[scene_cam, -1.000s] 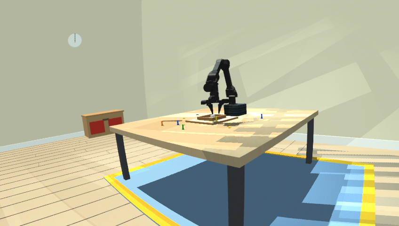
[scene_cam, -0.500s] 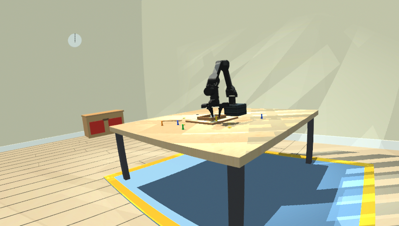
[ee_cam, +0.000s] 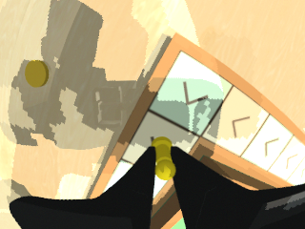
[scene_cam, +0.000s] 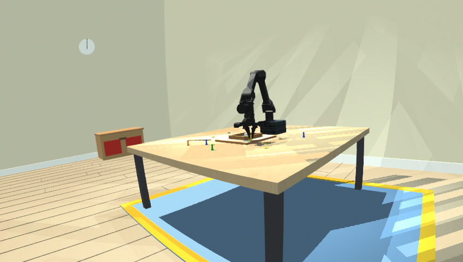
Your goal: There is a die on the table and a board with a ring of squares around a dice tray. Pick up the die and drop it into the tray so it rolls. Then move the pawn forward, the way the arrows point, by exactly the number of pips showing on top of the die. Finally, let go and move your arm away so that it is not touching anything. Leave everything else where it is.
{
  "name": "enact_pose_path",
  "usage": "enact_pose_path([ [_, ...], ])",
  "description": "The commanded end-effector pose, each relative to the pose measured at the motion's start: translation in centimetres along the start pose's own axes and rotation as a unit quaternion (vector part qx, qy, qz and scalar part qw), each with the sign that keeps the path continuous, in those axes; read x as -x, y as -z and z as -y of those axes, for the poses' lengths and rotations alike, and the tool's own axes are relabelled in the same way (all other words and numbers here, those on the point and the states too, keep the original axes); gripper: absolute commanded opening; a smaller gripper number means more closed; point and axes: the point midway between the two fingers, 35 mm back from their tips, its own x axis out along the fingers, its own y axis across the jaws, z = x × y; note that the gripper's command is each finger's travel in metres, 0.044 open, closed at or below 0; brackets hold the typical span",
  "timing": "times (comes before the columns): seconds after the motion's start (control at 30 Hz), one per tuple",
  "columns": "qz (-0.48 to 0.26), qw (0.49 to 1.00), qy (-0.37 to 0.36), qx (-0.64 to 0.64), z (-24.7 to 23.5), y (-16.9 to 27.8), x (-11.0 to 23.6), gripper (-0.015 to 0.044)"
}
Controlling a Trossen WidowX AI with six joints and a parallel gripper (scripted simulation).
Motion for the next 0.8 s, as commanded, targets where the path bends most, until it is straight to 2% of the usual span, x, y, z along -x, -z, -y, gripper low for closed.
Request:
enact_pose_path([
  [0.0, -0.001, 1.0, 0.002, 0.001, 0.0, 0.0, -0.1, 0.0016],
  [0.2, -0.001, 1.0, 0.002, 0.001, 0.1, -0.1, 0.3, 0.0],
  [0.77, 0.0, 1.0, 0.002, 0.001, 0.3, -0.4, 12.5, 0.0],
])
